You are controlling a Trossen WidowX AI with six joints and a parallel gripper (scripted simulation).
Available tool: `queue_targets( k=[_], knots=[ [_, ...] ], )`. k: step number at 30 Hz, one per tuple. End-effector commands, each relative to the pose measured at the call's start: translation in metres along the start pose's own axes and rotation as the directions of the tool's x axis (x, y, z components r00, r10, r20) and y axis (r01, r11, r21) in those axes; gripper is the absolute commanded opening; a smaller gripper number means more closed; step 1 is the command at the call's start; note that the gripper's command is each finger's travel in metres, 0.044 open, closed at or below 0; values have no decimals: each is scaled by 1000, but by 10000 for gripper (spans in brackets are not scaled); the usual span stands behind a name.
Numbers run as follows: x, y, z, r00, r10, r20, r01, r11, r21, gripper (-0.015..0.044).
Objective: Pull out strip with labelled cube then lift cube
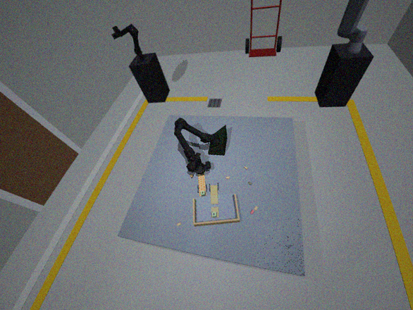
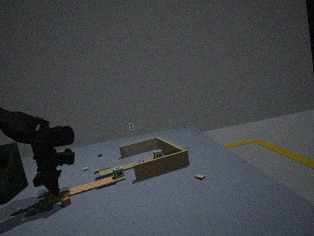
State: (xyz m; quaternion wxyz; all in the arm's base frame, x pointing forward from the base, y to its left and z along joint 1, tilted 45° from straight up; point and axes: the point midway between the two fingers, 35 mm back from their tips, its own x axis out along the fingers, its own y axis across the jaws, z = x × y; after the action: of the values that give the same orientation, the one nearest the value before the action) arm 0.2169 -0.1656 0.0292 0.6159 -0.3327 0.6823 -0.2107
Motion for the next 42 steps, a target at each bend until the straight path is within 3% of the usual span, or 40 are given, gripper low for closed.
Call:
queue_targets(
  k=[1, 19, 25, 29, 42],
  knots=[
    [4, 3, -8, 1000, 7, -25, -7, 1000, -11, 0],
    [4, 3, -8, 1000, 7, -25, -7, 1000, -11, 0],
    [-40, 0, 2, 1000, 9, -23, -9, 1000, -10, 0],
    [-41, 0, 2, 1000, 9, -24, -9, 1000, -10, 0],
    [-43, 5, 53, 1000, 10, -22, -11, 998, -55, 341]
  ],
)
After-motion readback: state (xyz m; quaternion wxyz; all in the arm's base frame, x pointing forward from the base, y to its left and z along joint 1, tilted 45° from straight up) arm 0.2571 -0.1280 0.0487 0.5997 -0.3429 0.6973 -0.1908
